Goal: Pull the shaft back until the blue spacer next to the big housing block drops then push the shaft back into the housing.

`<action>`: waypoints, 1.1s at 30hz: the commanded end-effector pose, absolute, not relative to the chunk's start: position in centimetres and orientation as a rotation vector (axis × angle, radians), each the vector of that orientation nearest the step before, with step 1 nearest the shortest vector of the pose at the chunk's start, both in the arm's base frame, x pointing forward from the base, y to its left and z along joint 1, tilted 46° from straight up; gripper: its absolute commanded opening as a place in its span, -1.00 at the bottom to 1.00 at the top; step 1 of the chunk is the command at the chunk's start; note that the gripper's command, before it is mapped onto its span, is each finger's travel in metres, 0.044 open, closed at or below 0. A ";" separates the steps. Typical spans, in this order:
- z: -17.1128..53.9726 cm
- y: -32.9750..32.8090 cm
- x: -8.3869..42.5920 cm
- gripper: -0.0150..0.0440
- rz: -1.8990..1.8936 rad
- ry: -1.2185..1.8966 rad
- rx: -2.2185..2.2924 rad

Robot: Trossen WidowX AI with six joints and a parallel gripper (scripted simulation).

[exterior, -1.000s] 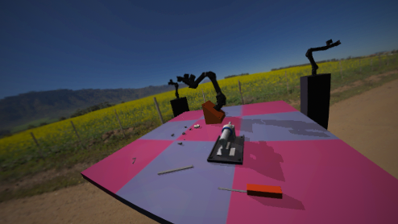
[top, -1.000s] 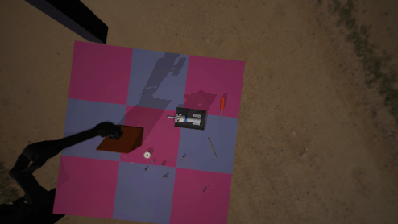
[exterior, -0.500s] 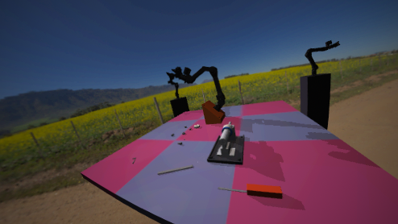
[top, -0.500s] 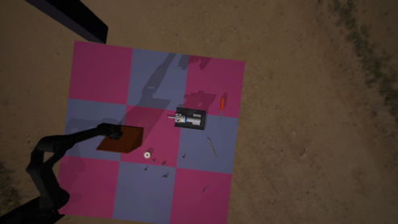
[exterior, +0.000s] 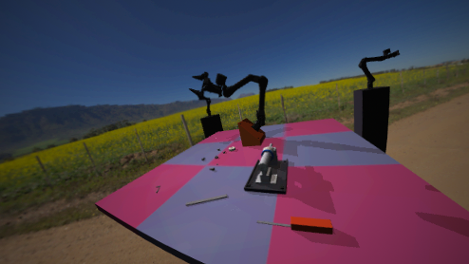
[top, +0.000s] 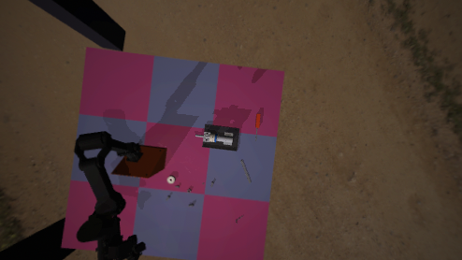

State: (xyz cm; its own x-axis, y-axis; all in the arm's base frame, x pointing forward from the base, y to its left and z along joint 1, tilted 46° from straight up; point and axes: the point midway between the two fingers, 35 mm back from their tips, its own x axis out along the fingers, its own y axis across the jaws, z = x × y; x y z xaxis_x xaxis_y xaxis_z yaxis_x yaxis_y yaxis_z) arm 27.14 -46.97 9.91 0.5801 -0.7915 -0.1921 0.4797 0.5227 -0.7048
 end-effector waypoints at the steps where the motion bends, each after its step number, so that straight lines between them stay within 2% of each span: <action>1: 11.2 -42.8 30.9 1.00 -0.689 0.557 -0.766; 9: 13.6 -30.3 38.2 1.00 -0.374 0.537 -1.076; 17: 15.2 -16.4 41.0 1.00 -0.055 0.430 -1.414; 24: 15.5 -4.4 39.4 1.00 0.219 0.246 -1.730; 33: 14.4 8.6 32.6 1.00 0.526 -0.144 -2.135</action>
State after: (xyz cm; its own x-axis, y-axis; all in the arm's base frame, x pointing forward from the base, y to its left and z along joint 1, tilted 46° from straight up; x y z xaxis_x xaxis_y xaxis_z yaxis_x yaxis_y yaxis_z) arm 34.80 5.91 14.86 0.9266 0.2177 -0.3066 -0.1674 -0.4911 -0.8548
